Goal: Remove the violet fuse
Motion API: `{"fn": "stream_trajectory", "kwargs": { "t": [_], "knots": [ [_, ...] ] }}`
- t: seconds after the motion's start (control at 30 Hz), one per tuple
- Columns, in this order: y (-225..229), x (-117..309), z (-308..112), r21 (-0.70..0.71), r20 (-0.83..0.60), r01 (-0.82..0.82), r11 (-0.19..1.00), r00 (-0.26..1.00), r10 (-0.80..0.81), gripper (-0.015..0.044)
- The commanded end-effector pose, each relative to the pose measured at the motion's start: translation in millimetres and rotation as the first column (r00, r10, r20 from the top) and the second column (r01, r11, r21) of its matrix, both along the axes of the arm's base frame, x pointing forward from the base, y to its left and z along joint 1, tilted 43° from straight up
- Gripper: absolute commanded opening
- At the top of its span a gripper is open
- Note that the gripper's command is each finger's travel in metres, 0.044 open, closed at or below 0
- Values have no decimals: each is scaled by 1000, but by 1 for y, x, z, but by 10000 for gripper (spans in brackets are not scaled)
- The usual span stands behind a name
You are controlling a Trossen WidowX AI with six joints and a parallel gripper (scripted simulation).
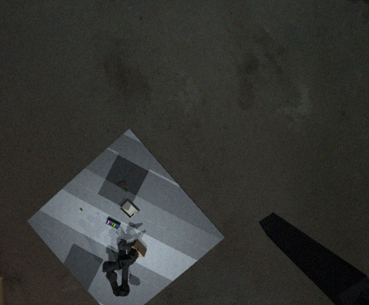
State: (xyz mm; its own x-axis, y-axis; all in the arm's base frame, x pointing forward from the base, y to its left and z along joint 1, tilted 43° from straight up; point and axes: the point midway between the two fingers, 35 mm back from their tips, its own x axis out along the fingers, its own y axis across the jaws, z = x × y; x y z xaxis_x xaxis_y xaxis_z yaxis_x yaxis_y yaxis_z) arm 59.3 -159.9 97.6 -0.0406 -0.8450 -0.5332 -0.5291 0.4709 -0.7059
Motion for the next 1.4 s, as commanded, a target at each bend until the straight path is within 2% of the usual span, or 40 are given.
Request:
{"fn": "stream_trajectory", "kwargs": {
  "t": [0.0,0.17,0.37,0.5,0.67,0.77,0.87,1.07,1.13,1.37],
  "knots": [
    [0,1,0,8,8,0,1000,1000,0,374],
    [14,39,-1,228,184,3,974,982,-46,242],
    [43,92,-5,553,294,65,831,918,-267,85],
    [69,127,-10,741,244,147,655,850,-467,74],
    [105,169,-18,889,46,289,356,716,-696,74],
    [128,193,-23,911,-125,386,148,598,-792,74],
    [151,216,-30,875,-309,480,-67,445,-840,74],
    [199,260,-44,643,-615,613,-460,55,-787,74],
    [205,264,-45,605,-639,621,-499,5,-769,74],
    [205,264,-46,605,-639,621,-499,5,-769,74]
  ]
}}
